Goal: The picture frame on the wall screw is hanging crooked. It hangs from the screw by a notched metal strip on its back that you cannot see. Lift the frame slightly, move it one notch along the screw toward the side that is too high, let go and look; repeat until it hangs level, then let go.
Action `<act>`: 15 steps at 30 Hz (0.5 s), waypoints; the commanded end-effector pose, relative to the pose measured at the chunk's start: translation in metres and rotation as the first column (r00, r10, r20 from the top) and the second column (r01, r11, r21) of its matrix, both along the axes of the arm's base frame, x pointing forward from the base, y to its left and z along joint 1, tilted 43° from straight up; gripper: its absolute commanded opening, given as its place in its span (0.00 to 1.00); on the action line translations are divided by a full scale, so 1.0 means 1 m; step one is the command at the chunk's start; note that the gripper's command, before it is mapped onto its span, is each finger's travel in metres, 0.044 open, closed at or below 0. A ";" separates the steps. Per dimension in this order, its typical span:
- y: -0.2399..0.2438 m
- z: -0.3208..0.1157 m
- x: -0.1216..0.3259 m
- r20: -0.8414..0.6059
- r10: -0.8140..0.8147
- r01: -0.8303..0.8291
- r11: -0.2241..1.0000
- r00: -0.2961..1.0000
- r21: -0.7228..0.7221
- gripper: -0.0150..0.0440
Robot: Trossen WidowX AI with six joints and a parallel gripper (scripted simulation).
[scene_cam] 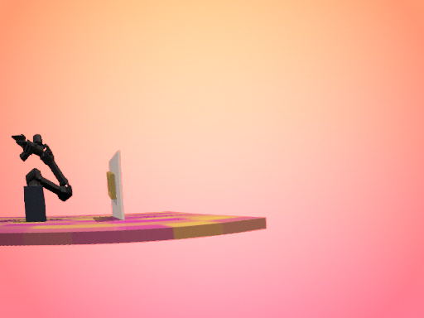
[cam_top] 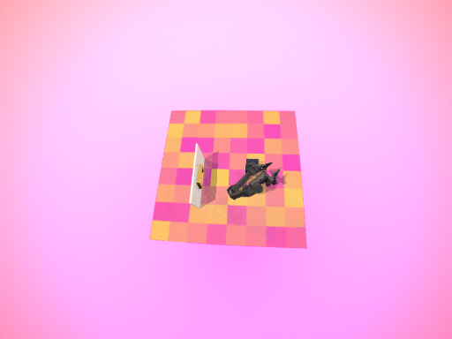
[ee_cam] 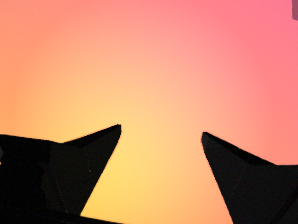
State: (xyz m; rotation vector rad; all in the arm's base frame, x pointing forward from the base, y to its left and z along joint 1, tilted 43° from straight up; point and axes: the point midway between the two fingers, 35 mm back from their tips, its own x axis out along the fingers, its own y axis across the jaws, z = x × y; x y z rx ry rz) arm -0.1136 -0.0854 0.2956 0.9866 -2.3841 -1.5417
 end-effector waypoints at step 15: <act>-0.114 -0.019 0.073 0.025 0.630 -0.623 0.773 0.776 -0.119 0.69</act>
